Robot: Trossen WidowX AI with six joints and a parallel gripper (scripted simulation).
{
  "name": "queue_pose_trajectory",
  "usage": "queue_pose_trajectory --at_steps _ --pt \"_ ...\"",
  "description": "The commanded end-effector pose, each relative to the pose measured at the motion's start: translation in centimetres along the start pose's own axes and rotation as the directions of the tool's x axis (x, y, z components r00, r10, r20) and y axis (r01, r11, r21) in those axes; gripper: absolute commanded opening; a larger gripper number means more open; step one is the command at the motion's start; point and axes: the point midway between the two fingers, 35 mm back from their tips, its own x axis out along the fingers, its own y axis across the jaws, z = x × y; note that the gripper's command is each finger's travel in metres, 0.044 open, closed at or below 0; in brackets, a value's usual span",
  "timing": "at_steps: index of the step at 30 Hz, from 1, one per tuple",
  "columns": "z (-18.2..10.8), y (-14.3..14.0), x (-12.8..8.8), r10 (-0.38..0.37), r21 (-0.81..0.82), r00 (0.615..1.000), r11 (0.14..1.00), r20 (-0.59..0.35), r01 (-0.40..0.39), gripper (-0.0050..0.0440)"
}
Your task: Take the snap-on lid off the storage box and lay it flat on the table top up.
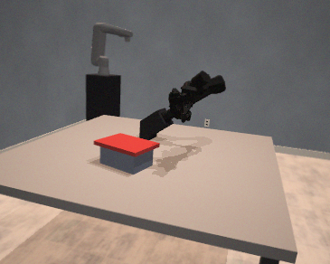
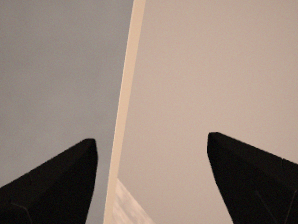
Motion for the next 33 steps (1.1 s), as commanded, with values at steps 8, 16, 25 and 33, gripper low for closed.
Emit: queue_pose_trajectory --at_steps 8,16,25,33 --pt "12.7 -9.7 -5.6 -0.091 0.211 0.977 0.976 0.191 0.049 0.0235" --pt "17.3 -17.7 -10.3 -0.152 0.384 0.949 0.922 0.276 0.036 0.0235" --pt "17.2 -17.3 -10.0 -0.151 0.383 0.948 0.923 0.280 0.034 0.0235" --pt "17.1 -22.2 -7.9 -0.194 0.427 0.939 0.903 0.284 0.057 0.0235"
